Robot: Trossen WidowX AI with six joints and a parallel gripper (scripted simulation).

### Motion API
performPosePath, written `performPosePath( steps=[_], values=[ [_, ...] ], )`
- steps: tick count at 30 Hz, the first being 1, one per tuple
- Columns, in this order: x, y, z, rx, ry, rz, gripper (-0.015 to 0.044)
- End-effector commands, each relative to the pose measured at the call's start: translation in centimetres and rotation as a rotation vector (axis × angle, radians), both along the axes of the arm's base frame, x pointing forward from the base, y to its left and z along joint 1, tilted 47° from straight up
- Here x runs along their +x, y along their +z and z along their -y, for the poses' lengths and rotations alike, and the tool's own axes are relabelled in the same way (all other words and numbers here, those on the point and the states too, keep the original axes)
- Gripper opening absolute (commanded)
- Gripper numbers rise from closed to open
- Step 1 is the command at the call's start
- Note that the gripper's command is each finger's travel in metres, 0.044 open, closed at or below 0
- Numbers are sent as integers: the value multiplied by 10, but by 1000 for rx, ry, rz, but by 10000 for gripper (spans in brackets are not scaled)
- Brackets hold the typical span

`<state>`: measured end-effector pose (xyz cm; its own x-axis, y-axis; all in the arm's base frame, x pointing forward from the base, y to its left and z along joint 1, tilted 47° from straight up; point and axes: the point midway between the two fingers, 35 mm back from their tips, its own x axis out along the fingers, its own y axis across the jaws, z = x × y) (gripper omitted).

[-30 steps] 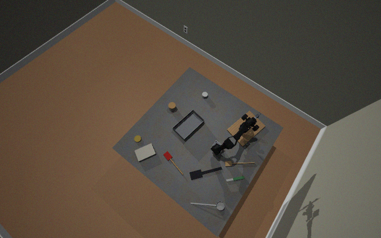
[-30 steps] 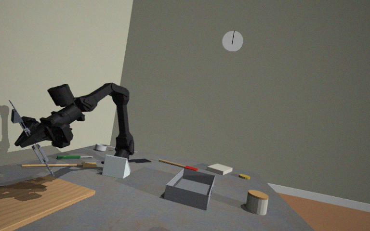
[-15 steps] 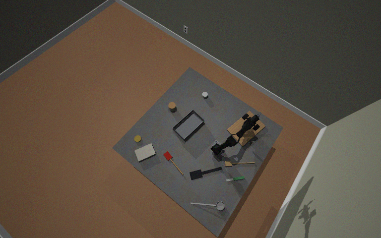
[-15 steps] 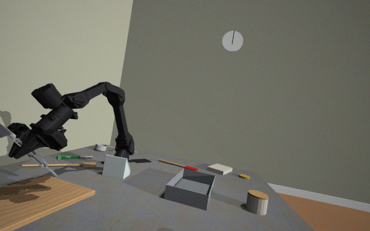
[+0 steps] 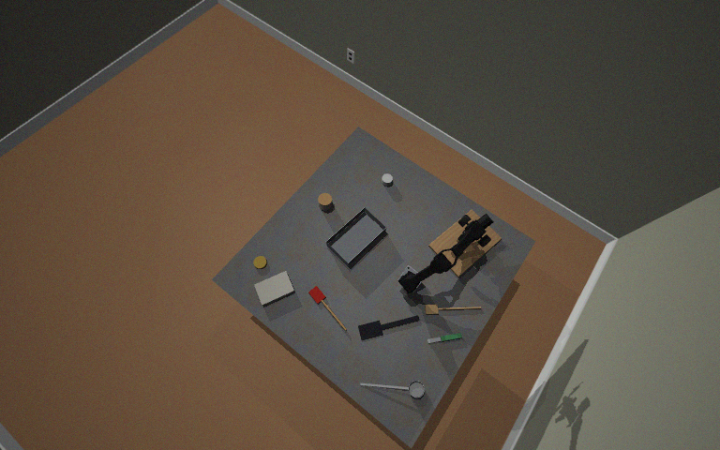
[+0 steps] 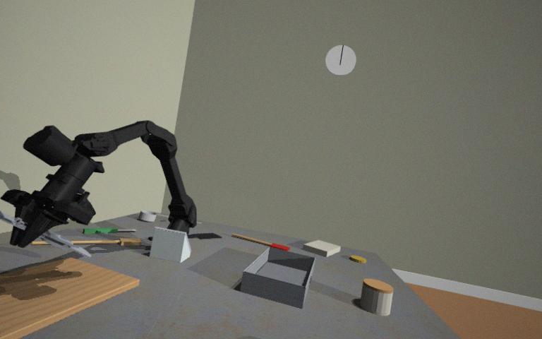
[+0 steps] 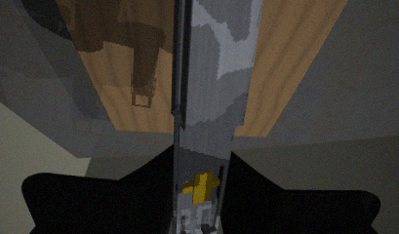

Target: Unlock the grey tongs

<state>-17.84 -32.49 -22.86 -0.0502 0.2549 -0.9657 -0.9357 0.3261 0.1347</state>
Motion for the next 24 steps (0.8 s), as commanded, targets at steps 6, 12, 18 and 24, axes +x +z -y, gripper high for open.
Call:
performPosePath(
  steps=[6,12,18,24],
  values=[
    [0,-7,-8,114,-20,27,-150],
    [1,-10,-15,194,-30,50,-150],
    [3,-12,-23,274,-39,72,-150],
    [5,-13,-32,354,-47,94,-150]
  ],
)
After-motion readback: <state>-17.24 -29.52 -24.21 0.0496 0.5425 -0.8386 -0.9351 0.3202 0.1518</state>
